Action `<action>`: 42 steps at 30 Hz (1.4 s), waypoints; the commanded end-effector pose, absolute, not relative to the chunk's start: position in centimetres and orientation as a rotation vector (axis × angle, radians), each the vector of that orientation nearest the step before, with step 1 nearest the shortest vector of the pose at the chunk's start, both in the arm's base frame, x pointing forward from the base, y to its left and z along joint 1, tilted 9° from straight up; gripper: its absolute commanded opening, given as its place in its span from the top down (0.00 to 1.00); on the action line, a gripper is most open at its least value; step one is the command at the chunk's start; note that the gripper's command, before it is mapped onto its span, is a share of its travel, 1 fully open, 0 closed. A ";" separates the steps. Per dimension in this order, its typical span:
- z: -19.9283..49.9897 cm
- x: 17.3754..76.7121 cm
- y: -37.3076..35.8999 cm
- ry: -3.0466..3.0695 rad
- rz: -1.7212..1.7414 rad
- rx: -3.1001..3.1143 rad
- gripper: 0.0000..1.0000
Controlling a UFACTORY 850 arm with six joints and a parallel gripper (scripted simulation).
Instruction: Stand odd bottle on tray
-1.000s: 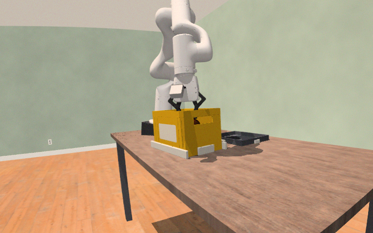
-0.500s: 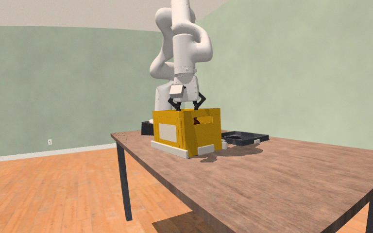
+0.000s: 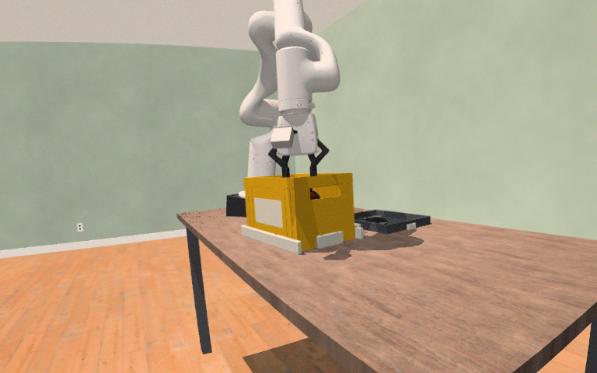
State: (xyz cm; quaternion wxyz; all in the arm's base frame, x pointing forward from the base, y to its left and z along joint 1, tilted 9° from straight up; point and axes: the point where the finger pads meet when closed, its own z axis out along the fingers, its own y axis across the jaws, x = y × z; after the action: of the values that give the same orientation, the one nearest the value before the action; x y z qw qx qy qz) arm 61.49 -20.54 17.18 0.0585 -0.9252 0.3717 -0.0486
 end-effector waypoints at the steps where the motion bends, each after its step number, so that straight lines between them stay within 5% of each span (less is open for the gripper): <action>1: 18.7 61.4 -20.7 1.126 -0.151 -2.803 0.35; 30: 23.8 60.7 -21.0 1.126 -0.151 -2.803 0.35; 31: 23.8 60.7 -21.0 1.126 -0.151 -2.803 1.00; 42: 23.8 60.7 -21.0 1.126 -0.151 -2.803 1.00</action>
State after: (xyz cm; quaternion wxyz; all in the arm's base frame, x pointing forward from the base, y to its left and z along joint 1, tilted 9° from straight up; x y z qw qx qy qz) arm 60.61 -21.01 23.66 0.0585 -0.9252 0.3717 -0.0486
